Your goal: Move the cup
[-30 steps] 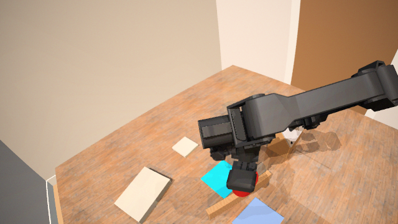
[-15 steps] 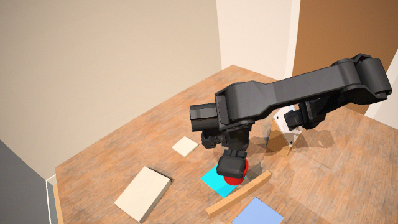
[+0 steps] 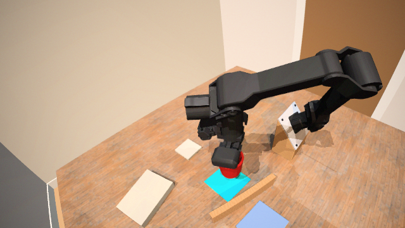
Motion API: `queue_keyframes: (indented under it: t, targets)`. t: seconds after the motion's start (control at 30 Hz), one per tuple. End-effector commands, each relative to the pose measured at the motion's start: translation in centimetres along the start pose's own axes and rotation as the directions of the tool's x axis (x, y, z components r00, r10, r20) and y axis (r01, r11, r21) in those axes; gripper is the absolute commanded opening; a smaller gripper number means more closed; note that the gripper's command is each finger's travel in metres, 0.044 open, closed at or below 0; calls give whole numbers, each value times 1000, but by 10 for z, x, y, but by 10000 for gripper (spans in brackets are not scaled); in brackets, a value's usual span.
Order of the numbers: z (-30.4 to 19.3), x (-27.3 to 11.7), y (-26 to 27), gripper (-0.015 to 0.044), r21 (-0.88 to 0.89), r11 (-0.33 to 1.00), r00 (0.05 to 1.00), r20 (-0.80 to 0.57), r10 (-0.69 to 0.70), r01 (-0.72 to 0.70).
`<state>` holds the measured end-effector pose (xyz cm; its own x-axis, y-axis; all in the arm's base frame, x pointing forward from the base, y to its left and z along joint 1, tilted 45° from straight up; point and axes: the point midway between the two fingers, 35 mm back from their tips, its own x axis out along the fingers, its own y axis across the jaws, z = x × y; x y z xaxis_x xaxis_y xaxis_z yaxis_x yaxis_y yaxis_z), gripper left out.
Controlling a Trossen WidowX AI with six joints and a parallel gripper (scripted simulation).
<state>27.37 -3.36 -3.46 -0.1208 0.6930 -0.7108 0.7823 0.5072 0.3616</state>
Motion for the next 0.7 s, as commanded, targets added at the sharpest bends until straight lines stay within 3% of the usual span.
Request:
queue_keyframes:
  t: [0.0, 0.67]
  targets:
    - [10, -2, -9, 0, -6, 1000, 1000, 7, -2, 2]
    - [12, 25, -9, 0, -6, 1000, 1000, 7, -2, 2]
